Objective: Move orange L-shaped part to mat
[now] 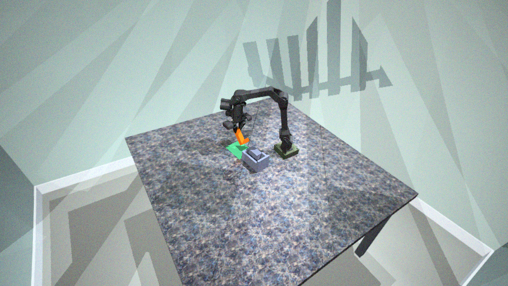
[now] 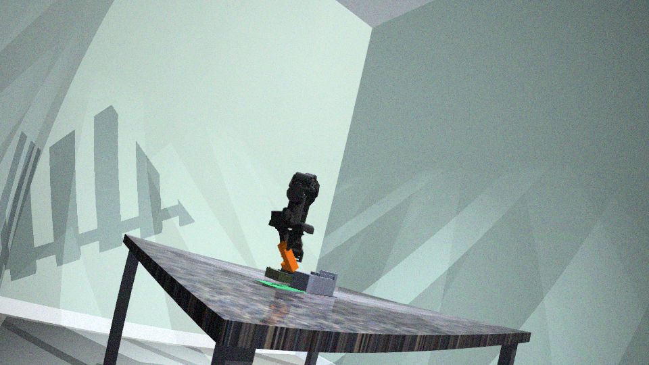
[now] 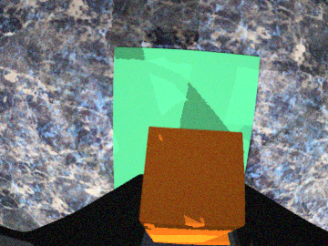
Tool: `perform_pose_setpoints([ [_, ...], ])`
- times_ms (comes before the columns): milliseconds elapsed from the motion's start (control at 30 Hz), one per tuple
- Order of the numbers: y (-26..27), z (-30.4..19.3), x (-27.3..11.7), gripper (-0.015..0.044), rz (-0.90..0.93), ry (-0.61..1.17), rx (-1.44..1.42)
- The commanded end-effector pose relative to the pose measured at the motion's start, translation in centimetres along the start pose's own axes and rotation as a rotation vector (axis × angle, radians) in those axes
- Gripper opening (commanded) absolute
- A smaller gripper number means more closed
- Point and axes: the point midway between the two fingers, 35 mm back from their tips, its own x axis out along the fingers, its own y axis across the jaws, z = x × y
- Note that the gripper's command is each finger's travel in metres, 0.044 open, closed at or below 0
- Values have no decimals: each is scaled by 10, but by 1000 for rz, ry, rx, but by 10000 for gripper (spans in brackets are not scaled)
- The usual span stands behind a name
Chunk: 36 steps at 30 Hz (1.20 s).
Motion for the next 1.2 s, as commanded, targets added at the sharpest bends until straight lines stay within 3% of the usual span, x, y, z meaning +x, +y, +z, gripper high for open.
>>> perform_pose_setpoints([
  [0,0,-1,8,0,-1,7,-3],
  [1167,-1,-2,58,0,-1,7,-3],
])
